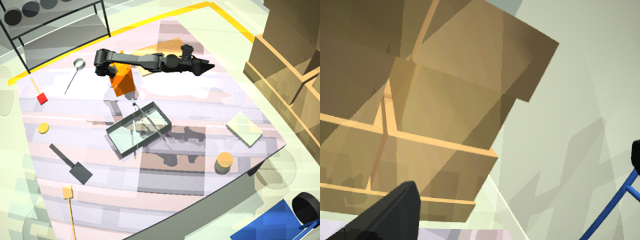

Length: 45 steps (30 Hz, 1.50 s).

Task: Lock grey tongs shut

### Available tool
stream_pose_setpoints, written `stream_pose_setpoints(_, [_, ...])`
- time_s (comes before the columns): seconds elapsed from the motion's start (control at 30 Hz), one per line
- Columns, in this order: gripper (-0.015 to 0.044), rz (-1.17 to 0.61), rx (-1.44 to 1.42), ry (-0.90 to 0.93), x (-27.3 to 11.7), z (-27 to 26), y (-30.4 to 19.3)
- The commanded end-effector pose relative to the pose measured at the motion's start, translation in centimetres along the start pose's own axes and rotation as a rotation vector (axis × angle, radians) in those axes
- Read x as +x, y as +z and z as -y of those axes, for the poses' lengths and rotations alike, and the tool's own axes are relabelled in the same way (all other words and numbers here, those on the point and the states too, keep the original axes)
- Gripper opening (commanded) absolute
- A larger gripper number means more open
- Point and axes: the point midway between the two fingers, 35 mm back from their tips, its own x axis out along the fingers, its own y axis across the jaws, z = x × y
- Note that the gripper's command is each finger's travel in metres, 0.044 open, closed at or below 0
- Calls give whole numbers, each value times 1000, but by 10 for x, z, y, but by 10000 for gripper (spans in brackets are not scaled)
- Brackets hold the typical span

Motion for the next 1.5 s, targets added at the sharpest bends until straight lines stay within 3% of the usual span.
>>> stream_pose_setpoints(0.0, [440, -195, -110, 106, -19, -19, -48])
stream_pose_setpoints(0.2, [440, -483, -352, 407, -79, -58, -123])
stream_pose_setpoints(0.37, [440, -622, -559, 733, -144, -89, -167])
stream_pose_setpoints(0.53, [440, -657, -762, 1105, -217, -113, -195])
stream_pose_setpoints(0.73, [440, -560, -970, 1533, -298, -128, -210])
stream_pose_setpoints(1.47, [440, -555, -976, 1546, -307, -131, -217])
